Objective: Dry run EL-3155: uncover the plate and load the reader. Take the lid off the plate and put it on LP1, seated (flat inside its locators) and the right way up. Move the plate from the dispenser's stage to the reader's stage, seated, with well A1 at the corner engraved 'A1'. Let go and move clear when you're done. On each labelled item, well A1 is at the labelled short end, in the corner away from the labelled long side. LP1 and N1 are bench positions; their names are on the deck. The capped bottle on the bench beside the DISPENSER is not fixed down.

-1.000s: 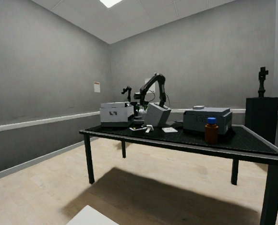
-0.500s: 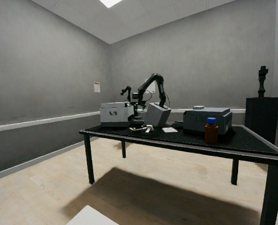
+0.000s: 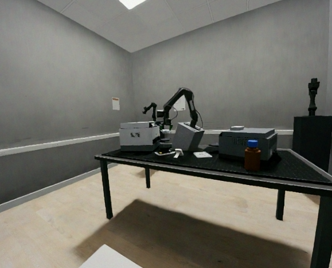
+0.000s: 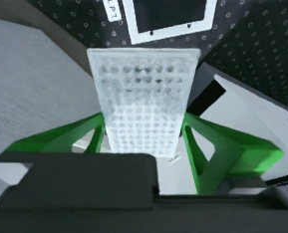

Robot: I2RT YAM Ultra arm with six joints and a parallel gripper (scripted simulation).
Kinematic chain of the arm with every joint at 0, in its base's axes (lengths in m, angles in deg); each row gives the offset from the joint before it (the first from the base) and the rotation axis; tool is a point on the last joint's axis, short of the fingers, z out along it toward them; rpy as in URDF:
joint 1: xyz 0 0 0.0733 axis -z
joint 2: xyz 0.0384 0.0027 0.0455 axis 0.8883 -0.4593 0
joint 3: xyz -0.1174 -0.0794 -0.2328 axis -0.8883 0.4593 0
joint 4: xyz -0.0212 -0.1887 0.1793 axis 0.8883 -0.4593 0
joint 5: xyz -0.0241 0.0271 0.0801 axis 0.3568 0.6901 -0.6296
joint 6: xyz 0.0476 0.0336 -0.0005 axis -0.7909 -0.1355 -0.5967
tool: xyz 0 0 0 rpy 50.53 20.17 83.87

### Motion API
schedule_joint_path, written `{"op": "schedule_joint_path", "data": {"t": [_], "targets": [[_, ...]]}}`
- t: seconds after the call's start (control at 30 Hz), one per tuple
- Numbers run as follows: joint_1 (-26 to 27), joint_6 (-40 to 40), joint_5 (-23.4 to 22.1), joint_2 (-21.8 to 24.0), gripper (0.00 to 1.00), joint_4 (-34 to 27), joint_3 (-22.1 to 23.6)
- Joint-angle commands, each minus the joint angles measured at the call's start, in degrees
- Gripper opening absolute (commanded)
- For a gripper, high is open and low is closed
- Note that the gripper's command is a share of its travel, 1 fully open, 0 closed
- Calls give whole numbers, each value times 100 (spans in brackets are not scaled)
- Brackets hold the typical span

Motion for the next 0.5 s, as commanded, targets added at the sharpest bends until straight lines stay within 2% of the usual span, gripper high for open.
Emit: {"op": "schedule_joint_path", "data": {"t": [0.0, 0.27, 0.37, 0.47], "targets": [[175, 101, 2, -71, 86, -120, -178], [548, -42, -91, -222, 86, -166, -240], [677, 164, 38, -274, 86, -170, -260], [840, 141, -75, -340, 86, -186, -286]]}}
